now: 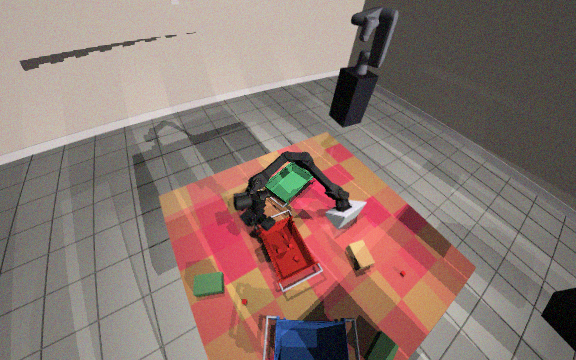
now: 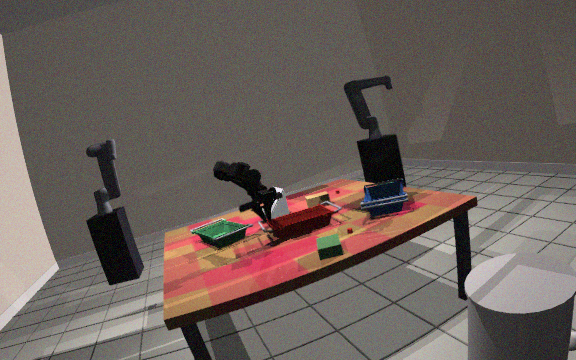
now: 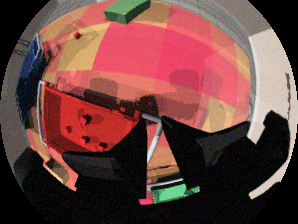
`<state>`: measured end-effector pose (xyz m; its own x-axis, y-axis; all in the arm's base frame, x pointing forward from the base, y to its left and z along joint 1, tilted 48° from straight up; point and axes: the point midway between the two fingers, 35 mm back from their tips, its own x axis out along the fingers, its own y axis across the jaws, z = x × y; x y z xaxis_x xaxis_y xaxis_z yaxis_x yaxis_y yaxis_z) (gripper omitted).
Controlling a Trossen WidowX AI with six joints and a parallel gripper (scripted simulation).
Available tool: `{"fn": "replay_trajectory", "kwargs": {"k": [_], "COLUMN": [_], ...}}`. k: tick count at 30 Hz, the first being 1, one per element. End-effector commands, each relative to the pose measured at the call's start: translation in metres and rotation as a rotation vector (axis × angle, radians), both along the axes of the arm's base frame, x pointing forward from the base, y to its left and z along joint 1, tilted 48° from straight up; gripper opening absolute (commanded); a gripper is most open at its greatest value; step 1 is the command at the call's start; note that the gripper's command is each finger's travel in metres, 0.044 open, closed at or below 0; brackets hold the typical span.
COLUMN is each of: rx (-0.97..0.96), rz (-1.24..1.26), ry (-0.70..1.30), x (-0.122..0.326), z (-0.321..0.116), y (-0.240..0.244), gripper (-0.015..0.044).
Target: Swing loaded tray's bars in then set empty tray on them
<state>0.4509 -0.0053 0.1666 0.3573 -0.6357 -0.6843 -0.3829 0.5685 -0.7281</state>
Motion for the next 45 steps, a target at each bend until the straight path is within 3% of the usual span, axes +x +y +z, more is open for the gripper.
{"fn": "replay_trajectory", "kwargs": {"k": [1, 19, 37, 45], "rx": [0.045, 0.045, 0.043, 0.044], "rz": [-0.470, -0.470, -0.470, -0.470], "ry": [-0.168, -0.168, -0.170, -0.169], "x": [-0.035, -0.035, -0.027, -0.029], "z": [0.008, 0.007, -0.031, -0.026], "y": [-0.018, -0.020, -0.062, -0.041], "gripper": [0.0087, 0.0087, 0.0087, 0.0087]}}
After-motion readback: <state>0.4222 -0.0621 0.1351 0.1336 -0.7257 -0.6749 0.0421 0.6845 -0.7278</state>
